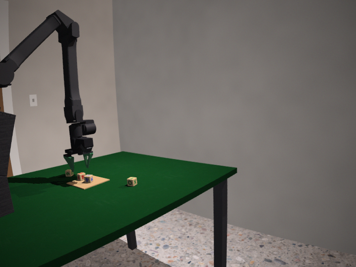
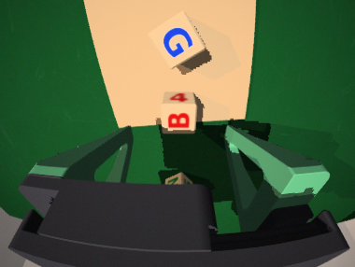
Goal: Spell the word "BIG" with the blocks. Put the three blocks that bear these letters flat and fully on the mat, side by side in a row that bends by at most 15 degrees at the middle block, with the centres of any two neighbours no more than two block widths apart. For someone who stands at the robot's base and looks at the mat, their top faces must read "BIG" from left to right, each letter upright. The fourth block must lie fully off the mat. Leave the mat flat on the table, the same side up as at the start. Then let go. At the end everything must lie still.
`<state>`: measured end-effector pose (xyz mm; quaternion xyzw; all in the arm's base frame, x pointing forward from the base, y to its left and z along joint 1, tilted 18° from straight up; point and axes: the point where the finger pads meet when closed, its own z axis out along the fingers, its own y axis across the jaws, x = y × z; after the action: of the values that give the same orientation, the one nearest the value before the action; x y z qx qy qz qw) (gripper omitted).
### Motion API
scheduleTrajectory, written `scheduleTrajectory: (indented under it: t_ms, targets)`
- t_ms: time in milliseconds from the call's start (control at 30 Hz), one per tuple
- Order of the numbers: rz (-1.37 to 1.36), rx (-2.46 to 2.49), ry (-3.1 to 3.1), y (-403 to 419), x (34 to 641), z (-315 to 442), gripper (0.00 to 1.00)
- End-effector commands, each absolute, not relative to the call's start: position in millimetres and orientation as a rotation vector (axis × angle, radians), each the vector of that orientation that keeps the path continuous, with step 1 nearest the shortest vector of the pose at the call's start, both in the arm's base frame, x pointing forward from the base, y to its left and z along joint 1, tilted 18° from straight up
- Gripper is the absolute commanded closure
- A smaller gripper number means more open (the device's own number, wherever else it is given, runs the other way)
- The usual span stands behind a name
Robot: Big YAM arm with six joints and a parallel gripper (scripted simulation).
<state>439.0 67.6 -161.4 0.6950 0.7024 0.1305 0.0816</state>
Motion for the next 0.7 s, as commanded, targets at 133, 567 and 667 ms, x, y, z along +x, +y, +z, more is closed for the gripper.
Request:
scheduleTrajectory:
  t_ms: [133, 567, 667]
  targets:
    - [0.404, 2.071, 2.083, 62.5, 443.2, -149.9, 0.21]
    - [0.398, 2.074, 2.085, 60.4, 436.0, -134.2, 0.21]
    - [0.399, 2.072, 2.087, 60.5, 433.3, -126.3, 0.21]
